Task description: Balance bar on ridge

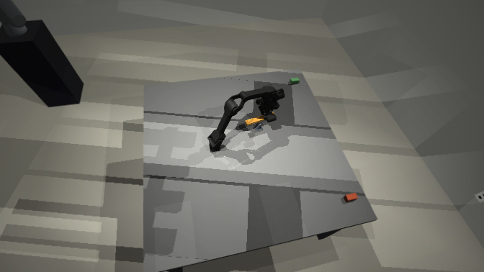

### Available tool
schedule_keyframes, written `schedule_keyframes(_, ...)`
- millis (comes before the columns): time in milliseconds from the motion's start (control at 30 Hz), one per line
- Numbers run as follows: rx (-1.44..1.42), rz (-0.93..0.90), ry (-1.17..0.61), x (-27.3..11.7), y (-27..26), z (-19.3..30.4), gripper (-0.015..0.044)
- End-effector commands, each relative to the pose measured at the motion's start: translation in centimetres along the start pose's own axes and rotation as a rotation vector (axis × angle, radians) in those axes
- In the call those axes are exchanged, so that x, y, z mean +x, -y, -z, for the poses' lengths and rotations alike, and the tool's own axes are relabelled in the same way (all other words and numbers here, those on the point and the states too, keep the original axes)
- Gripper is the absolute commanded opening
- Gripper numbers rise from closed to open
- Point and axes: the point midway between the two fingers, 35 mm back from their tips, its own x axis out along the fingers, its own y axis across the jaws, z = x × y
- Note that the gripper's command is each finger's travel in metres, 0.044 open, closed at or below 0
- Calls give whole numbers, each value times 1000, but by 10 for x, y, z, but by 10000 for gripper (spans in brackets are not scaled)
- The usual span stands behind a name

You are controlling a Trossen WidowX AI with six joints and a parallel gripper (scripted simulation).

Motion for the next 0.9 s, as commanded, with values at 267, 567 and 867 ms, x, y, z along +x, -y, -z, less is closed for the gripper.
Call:
schedule_keyframes(267,2,1,1,20,-1,0,0)
schedule_keyframes(567,2,1,1,34,-1,0,0)
schedule_keyframes(867,2,1,1,38,0,1,0)
